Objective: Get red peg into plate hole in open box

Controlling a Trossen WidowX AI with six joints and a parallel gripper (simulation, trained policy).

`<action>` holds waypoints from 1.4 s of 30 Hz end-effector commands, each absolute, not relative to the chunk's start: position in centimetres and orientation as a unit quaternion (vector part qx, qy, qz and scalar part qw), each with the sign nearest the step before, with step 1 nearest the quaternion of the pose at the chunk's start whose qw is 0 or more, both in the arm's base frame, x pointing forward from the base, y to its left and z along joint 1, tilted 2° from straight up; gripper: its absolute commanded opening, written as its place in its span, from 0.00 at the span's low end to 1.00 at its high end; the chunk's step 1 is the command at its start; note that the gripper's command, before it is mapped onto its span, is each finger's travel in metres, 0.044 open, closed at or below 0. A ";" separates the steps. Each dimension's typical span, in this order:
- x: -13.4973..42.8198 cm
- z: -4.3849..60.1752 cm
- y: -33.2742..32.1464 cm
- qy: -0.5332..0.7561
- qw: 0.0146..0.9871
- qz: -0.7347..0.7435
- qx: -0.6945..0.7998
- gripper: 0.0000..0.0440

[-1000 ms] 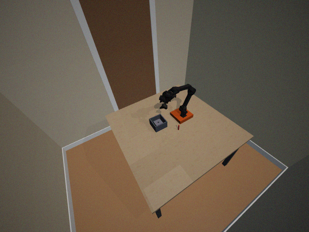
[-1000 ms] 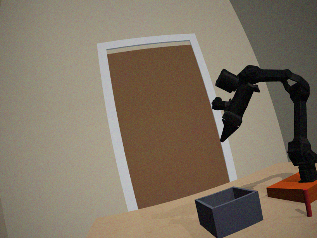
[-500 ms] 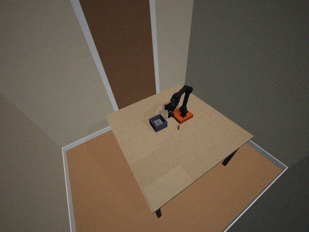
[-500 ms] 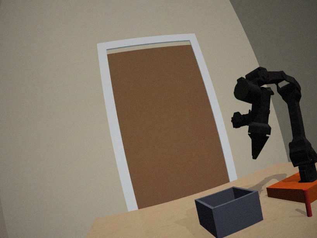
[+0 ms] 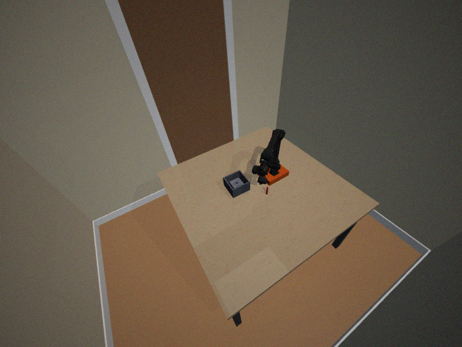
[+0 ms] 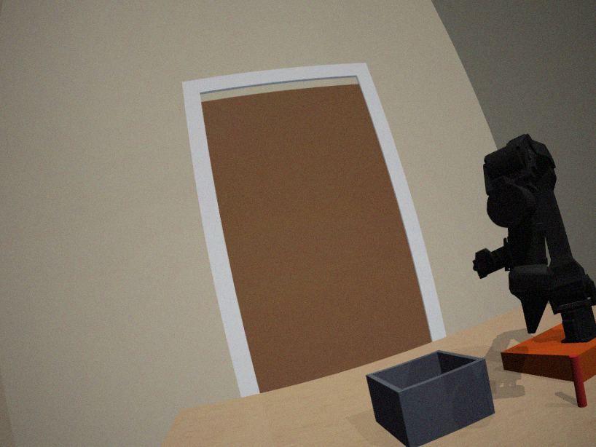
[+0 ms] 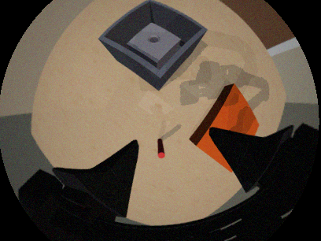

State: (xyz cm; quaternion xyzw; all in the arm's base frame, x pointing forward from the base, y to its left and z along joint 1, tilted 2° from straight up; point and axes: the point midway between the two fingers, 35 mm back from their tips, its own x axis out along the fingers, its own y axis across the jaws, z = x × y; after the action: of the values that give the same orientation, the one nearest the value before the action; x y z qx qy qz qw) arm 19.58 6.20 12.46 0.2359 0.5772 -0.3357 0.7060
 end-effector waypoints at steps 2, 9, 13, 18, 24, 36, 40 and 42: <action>18.9 10.2 7.1 0.586 0.684 -0.355 0.251 1.00; 18.9 7.0 8.2 0.583 0.671 -0.365 0.276 1.00; 19.0 5.0 8.7 0.578 0.670 -0.363 0.293 1.00; 19.1 2.7 9.3 0.570 0.670 -0.357 0.314 1.00; 18.7 0.9 9.6 0.569 0.661 -0.360 0.331 0.86; 17.8 0.5 9.9 0.600 0.627 -0.362 0.342 0.17; 18.0 0.7 10.0 0.609 0.618 -0.356 0.347 0.00; 18.4 1.2 9.7 0.602 0.630 -0.351 0.343 0.00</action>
State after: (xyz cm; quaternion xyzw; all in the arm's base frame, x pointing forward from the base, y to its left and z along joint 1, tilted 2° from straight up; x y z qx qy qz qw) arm 17.86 9.73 0.60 0.3417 0.6044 -0.3595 0.6235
